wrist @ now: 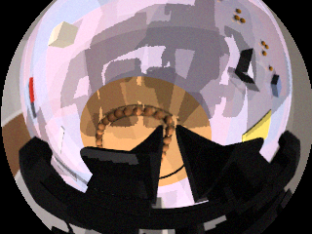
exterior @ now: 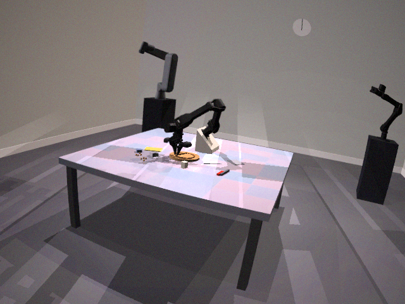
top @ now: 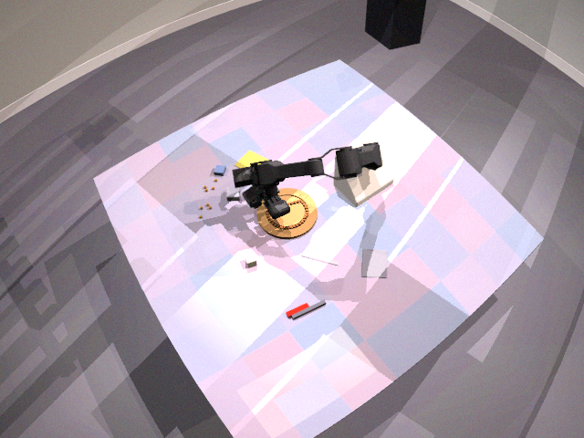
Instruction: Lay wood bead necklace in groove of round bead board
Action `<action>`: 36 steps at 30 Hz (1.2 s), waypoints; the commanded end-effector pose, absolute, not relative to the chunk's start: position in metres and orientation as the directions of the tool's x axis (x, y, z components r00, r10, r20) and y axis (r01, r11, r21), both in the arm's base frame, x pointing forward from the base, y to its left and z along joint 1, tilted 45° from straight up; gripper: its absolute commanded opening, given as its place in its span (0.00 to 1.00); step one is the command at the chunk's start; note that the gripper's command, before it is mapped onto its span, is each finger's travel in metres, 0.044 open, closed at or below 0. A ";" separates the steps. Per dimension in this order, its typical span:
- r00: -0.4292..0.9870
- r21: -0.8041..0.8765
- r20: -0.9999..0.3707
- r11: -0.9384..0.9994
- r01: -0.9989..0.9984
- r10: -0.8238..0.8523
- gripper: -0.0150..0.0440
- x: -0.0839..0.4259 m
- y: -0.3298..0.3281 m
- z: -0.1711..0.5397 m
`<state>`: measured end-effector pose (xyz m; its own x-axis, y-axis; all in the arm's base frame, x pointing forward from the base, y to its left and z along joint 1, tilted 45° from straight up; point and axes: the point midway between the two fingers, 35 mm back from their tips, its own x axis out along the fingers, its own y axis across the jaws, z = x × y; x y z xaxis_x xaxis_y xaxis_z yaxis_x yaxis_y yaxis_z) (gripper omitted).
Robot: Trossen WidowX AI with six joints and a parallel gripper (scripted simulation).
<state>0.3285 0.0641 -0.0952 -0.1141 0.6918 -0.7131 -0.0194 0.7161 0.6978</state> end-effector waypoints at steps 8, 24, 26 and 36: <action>-0.113 0.698 -0.713 0.716 -0.020 0.692 0.25 0.329 0.064 -0.095; -0.113 0.698 -0.713 0.716 -0.020 0.692 0.25 0.329 0.064 -0.095; -0.113 0.698 -0.713 0.716 -0.020 0.692 0.25 0.329 0.064 -0.095; -0.118 0.701 -0.709 0.713 -0.012 0.695 0.25 0.328 0.060 -0.091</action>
